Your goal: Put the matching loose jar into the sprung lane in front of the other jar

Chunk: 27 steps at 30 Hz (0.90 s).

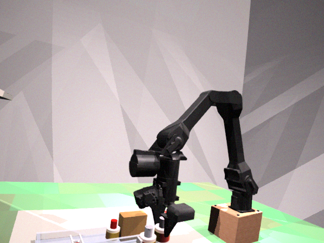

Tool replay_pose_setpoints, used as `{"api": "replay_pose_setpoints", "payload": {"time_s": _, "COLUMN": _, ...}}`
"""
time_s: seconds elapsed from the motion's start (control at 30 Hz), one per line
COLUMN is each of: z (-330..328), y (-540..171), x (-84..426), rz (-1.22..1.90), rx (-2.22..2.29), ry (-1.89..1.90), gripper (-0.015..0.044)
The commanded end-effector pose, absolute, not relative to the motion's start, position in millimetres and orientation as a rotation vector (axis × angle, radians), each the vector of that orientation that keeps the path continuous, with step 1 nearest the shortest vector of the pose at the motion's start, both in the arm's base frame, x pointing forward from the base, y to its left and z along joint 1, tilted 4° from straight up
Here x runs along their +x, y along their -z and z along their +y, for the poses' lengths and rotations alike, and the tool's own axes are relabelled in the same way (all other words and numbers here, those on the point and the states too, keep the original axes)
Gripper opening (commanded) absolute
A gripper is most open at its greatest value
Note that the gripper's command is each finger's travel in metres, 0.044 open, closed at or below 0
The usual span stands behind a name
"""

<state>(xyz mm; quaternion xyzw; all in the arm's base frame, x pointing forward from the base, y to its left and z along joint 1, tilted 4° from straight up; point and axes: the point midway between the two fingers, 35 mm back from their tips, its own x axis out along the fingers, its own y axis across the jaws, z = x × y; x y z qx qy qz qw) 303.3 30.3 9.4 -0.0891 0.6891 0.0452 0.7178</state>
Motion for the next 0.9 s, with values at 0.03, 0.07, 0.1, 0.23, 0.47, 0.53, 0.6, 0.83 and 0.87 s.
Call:
{"api": "replay_pose_setpoints", "payload": {"time_s": 0.03, "z": 32, "y": -12, "x": 317, "rz": 1.494, "rx": -0.192, "ry": -0.094, "gripper": 0.0}}
{"api": "replay_pose_setpoints", "payload": {"time_s": 0.07, "z": 32, "y": -13, "x": 318, "rz": 1.494, "rx": -0.192, "ry": -0.094, "gripper": 0.0}}
{"api": "replay_pose_setpoints", "payload": {"time_s": 0.1, "z": 33, "y": -13, "x": 318, "rz": 1.494, "rx": -0.192, "ry": -0.094, "gripper": 0.0}}
{"api": "replay_pose_setpoints", "payload": {"time_s": 0.23, "z": 33, "y": -13, "x": 320, "rz": 1.494, "rx": -0.192, "ry": -0.094, "gripper": 0.0}}
{"api": "replay_pose_setpoints", "payload": {"time_s": 0.47, "z": 34, "y": -13, "x": 323, "rz": 1.494, "rx": -0.192, "ry": -0.094, "gripper": 0.0}}
{"api": "replay_pose_setpoints", "payload": {"time_s": 0.53, "z": 34, "y": -14, "x": 324, "rz": 1.494, "rx": -0.192, "ry": -0.094, "gripper": 0.0}}
{"api": "replay_pose_setpoints", "payload": {"time_s": 0.6, "z": 34, "y": -14, "x": 325, "rz": 1.494, "rx": -0.192, "ry": -0.094, "gripper": 0.0}}
{"api": "replay_pose_setpoints", "payload": {"time_s": 0.83, "z": 35, "y": -14, "x": 329, "rz": 1.493, "rx": -0.192, "ry": -0.094, "gripper": 0.0}}
{"api": "replay_pose_setpoints", "payload": {"time_s": 0.87, "z": 35, "y": -14, "x": 329, "rz": 1.493, "rx": -0.192, "ry": -0.094, "gripper": 0.0}}
